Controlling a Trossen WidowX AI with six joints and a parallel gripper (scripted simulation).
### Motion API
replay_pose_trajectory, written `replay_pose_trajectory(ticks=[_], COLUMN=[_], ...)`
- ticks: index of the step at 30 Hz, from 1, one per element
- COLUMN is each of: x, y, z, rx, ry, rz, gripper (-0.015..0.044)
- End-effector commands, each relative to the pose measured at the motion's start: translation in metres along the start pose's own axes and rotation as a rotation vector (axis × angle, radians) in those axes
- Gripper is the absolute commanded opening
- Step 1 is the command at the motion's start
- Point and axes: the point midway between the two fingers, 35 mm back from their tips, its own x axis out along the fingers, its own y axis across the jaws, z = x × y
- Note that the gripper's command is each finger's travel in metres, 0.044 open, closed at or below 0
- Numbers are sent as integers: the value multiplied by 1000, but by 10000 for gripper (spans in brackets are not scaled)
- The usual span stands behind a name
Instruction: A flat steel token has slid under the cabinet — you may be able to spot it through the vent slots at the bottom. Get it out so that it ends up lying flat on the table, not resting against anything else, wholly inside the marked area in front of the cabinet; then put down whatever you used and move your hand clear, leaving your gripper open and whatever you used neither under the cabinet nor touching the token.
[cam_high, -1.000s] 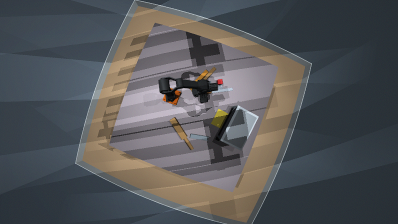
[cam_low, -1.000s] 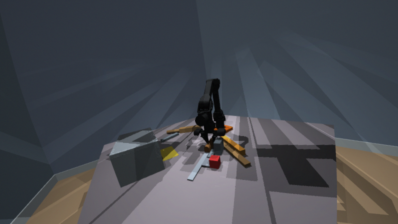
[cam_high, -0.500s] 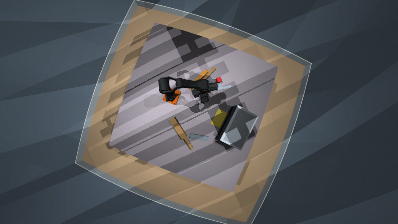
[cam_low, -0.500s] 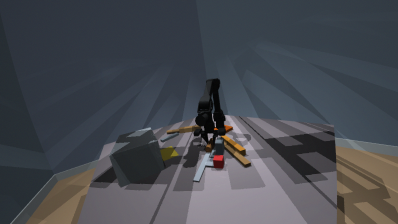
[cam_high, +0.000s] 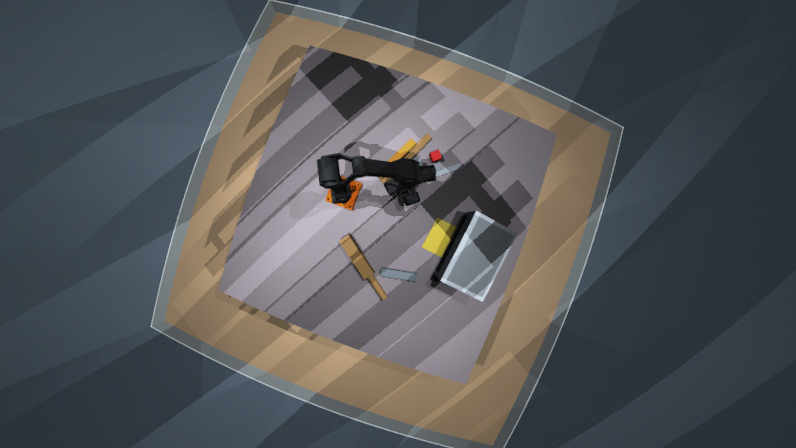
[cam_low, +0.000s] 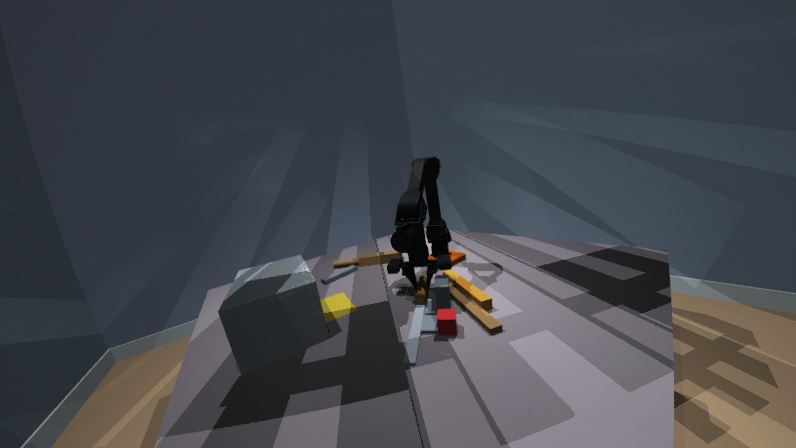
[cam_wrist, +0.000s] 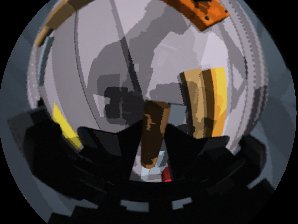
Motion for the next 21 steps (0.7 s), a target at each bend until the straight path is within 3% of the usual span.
replay_pose_trajectory(ticks=[1,21], x=[0,0], y=[-3,-3], z=[-1,-1], rx=[-48,-209], ry=[5,6], rz=[-12,-11], gripper=[0,0])
